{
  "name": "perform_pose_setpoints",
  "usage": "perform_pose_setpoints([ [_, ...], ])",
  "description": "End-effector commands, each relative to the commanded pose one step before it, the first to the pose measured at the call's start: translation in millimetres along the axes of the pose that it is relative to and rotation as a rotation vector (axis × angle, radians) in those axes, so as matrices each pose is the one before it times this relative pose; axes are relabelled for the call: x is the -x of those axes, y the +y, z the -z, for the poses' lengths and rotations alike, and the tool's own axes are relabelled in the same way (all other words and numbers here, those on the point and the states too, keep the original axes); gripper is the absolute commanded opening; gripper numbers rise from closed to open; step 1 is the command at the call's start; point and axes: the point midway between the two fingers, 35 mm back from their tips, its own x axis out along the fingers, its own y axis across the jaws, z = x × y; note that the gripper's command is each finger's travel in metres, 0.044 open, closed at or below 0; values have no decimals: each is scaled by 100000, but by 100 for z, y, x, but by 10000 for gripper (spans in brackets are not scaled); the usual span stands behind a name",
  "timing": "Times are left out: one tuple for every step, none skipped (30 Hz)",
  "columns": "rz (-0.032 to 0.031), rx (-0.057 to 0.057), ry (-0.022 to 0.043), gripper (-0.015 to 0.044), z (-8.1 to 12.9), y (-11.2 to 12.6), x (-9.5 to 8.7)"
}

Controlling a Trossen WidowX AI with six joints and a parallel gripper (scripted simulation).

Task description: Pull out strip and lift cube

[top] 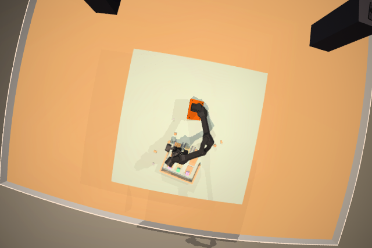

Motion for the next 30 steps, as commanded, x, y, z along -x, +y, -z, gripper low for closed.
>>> perform_pose_setpoints([
  [-342, -893, 995, 0, 239, -19, -1027],
  [-3, -1, -2, 0, 0, -6, -168],
  [-3, 0, -1, 0, 1, -6, -168],
  [-4, 0, -1, 0, 1, -6, -168],
  [-5, 0, -1, 0, 2, -5, -168],
  [-6, 0, 0, 0, -1, -16, -167],
  [-7, 0, 0, 0, 0, -15, -167],
  [-7, 0, 0, 0, 1, -15, -167],
  [-8, 0, 0, 0, 2, -14, -167],
  [-8, 0, 1, 0, 2, -14, -166],
  [-9, 1, 1, 0, 3, -13, -166],
  [-10, 1, 1, 0, 3, -12, -166],
  [-10, 1, 2, 0, 4, -12, -166],
  [-11, 1, 2, 0, 5, -11, -166],
  [-12, 1, 2, 0, 6, -11, -166],
  [-12, 1, 2, 0, 6, -10, -165],
  [-13, 1, 3, 0, 7, -9, -165],
  [-13, 1, 3, 0, 7, -8, -165],
  [-14, 1, 3, 0, 8, -8, -165],
  [-15, 1, 4, 0, 9, -7, -164],
  [-15, 1, 4, 0, 9, -6, -164],
  [-16, 1, 4, 0, 10, -5, -164],
  [-17, 1, 5, 0, 10, -4, -164],
  [-17, 1, 5, 0, 11, -2, -164],
  [-18, 1, 5, 0, 11, -2, -164],
  [-19, 1, 6, 0, 11, 0, -163],
  [-19, 1, 6, 0, 12, 1, -163],
  [-20, 1, 7, 0, 12, 4, -163],
  [-21, 1, 7, 0, 12, 4, -163],
  [-22, 1, 7, 0, 13, 5, -162],
])
